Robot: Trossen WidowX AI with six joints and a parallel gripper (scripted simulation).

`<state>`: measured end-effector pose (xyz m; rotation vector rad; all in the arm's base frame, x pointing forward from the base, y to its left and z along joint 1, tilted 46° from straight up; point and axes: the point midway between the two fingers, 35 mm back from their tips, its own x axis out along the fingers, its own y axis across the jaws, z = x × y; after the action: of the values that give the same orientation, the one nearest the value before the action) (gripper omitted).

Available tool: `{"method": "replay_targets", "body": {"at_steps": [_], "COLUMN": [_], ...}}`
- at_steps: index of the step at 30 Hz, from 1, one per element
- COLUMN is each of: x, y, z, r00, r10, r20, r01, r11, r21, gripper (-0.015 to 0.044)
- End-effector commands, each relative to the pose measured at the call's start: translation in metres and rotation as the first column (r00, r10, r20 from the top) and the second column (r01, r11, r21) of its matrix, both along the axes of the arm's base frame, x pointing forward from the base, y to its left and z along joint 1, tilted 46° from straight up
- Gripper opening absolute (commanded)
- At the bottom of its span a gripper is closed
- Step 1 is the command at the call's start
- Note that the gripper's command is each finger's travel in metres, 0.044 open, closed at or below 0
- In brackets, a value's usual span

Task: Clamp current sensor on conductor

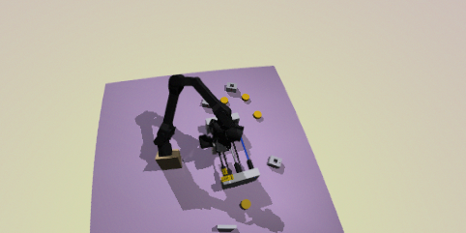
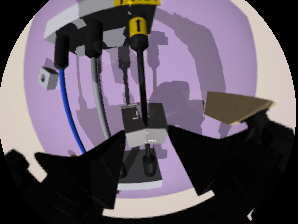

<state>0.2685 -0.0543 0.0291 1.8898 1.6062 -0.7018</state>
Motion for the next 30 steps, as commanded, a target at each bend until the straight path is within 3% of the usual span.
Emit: {"method": "replay_targets", "body": {"at_steps": [1, 19, 30], "x": [-0.0003, -0.0003, -0.0003], "y": [-0.0001, -0.0001, -0.0001], "z": [0.0001, 0.0001, 0.0001], "r00": [1.000, 1.000, 1.000], "r10": [0.002, 0.002, 0.002], "r20": [0.000, 0.000, 0.000], "r01": [-0.002, -0.002, -0.002], "r11": [1.000, 1.000, 1.000], "r21": [-0.001, -0.001, -0.001], "gripper": [0.0000, 0.0000, 0.0289]}}
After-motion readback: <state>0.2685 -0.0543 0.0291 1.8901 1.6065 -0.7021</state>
